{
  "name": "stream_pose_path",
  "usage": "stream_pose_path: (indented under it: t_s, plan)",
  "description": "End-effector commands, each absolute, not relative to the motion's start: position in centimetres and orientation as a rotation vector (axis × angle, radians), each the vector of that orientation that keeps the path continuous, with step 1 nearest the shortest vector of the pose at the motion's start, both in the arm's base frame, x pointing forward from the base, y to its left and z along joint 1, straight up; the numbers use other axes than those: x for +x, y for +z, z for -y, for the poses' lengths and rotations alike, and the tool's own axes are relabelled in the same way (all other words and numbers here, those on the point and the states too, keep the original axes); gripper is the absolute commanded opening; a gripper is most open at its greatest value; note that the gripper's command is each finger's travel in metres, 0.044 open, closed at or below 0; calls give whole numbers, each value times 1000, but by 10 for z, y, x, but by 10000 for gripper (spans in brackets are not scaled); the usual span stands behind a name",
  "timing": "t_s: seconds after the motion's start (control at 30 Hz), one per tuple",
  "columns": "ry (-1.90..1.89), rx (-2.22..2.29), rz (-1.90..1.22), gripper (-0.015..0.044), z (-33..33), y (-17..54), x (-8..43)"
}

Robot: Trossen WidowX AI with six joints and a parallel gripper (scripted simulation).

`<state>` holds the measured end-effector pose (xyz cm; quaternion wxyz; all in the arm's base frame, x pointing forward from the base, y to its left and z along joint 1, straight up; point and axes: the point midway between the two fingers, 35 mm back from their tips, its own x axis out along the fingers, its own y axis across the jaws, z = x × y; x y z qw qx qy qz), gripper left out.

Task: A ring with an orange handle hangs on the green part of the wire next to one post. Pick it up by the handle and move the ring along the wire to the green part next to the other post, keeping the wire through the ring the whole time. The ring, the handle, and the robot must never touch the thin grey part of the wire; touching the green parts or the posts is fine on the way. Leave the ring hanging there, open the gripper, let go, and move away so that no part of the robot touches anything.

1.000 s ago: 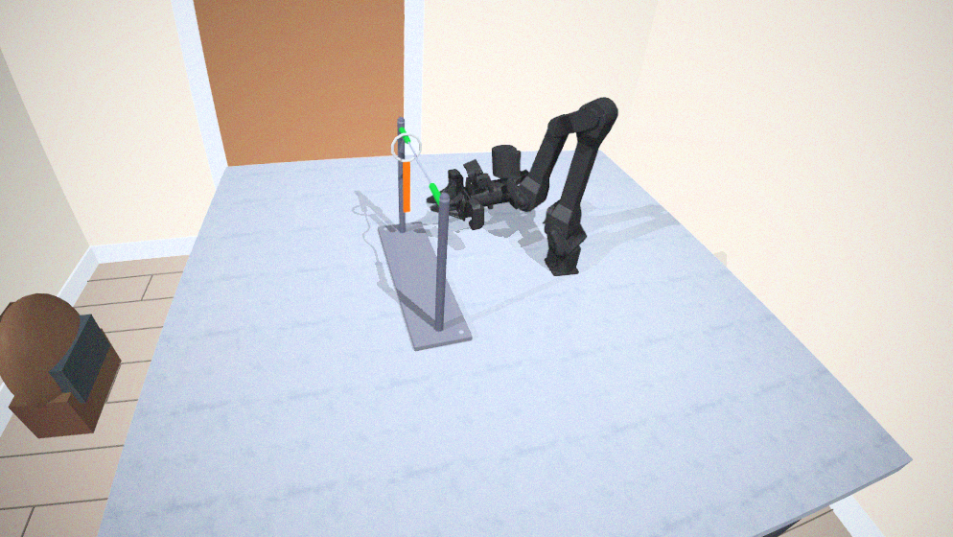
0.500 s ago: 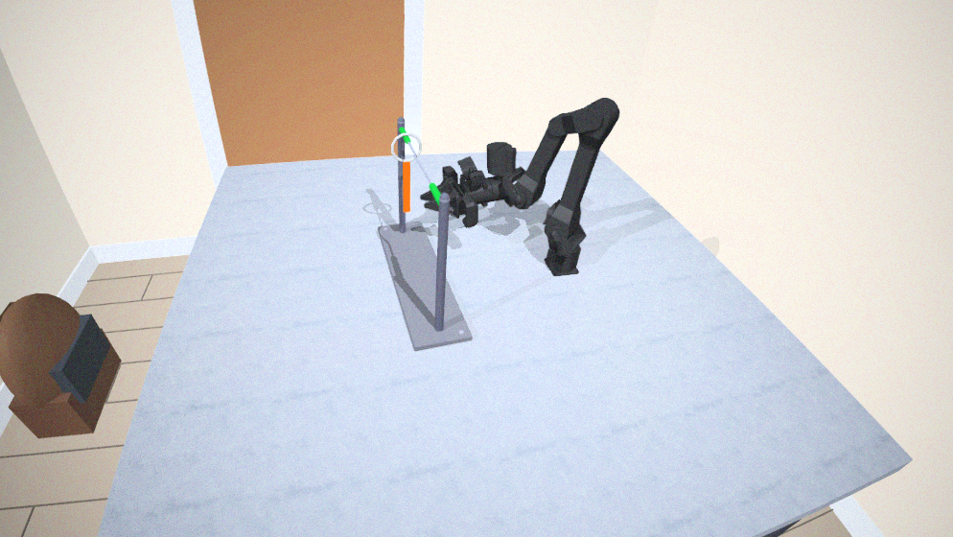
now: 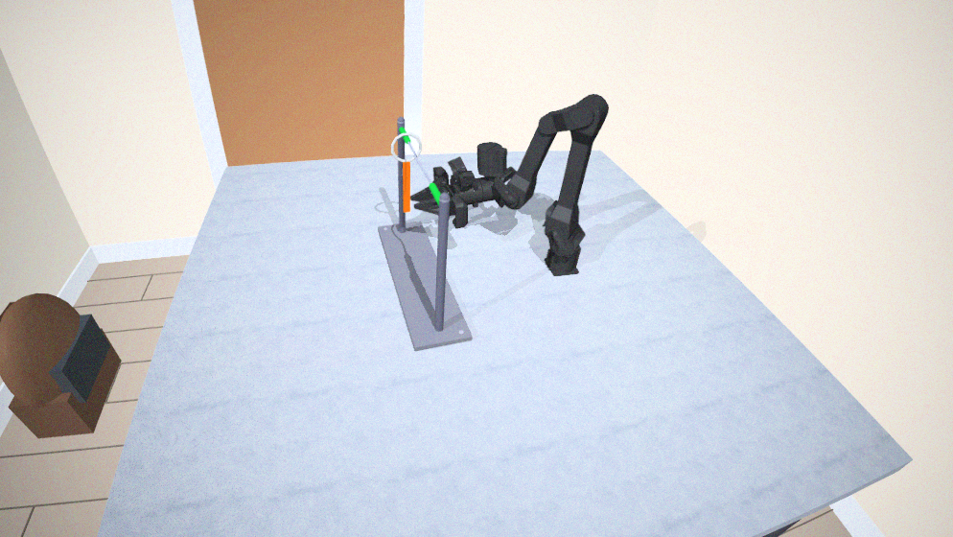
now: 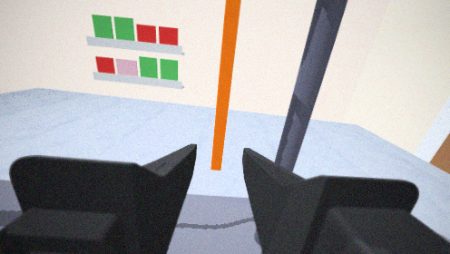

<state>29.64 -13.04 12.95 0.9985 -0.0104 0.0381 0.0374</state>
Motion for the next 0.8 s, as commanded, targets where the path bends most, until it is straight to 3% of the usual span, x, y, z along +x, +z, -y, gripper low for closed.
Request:
stream_pose_path:
  t_s: [0.0,0.77]
  plan:
    - [73,-17,-77,160,132,129,305]
    - [72,-16,-71,160,127,125,340]
